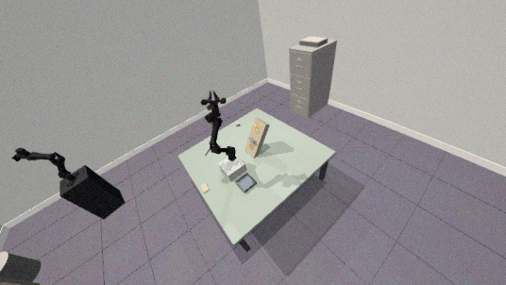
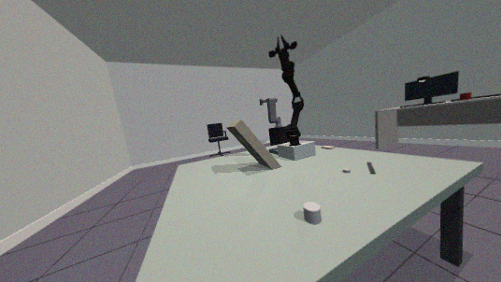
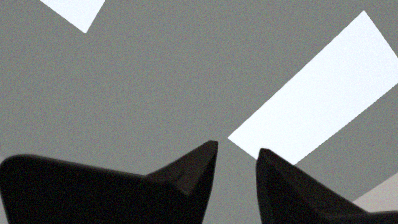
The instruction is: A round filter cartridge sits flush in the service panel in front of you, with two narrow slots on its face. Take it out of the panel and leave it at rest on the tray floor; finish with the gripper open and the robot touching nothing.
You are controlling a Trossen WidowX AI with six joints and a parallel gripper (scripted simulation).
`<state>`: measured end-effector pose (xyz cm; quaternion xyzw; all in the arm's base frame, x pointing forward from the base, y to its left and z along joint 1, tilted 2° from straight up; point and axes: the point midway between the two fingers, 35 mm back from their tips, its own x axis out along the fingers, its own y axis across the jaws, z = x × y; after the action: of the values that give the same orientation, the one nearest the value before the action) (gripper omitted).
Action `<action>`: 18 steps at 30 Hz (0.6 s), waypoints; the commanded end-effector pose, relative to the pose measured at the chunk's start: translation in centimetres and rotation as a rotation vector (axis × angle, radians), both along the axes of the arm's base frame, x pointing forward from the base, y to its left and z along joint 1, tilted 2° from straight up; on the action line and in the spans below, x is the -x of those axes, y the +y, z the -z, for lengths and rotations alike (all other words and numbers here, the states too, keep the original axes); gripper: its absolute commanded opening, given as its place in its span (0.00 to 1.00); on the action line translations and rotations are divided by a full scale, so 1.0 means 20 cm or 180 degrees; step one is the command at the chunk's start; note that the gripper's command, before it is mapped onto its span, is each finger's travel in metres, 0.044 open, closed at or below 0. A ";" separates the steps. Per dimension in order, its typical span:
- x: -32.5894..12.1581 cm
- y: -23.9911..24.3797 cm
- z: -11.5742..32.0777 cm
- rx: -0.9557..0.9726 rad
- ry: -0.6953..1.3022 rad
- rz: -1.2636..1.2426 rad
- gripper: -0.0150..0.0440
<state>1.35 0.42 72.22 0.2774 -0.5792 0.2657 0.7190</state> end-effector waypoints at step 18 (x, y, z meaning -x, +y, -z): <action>-1.29 0.06 1.18 0.2852 0.2726 0.3262 0.41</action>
<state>24.75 2.44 53.45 -0.1800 -0.2282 -0.0050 0.9568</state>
